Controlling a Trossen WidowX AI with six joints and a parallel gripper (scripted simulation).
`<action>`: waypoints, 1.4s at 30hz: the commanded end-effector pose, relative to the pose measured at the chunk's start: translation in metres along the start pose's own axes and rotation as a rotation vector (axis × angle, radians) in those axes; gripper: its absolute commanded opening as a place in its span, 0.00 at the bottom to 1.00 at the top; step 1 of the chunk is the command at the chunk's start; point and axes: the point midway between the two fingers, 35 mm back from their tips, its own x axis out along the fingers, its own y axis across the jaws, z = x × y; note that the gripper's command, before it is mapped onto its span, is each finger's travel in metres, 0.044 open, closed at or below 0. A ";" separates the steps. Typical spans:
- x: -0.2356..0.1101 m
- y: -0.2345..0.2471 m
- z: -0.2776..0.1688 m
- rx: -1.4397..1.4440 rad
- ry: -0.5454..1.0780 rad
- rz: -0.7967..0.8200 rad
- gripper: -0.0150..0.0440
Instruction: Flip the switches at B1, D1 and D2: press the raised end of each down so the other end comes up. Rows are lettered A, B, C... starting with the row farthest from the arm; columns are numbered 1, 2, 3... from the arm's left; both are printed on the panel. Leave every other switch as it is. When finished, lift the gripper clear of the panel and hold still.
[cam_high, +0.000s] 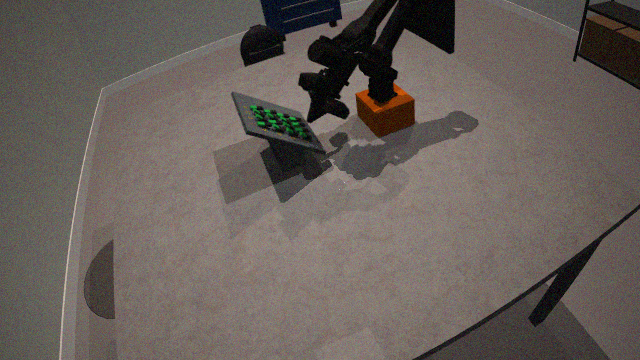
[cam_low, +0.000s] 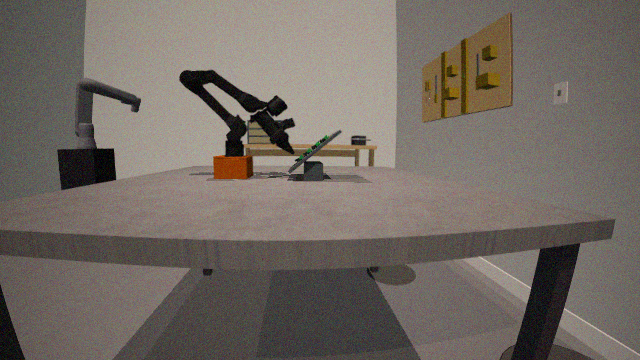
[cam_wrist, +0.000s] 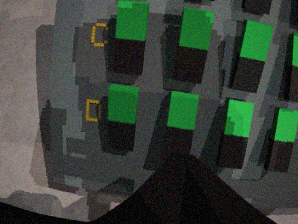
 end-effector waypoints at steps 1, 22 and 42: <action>0.006 0.000 -0.004 -0.004 0.009 0.002 0.25; 0.020 0.000 -0.004 -0.004 0.009 0.002 0.25; 0.021 0.000 -0.004 -0.004 0.009 0.002 0.25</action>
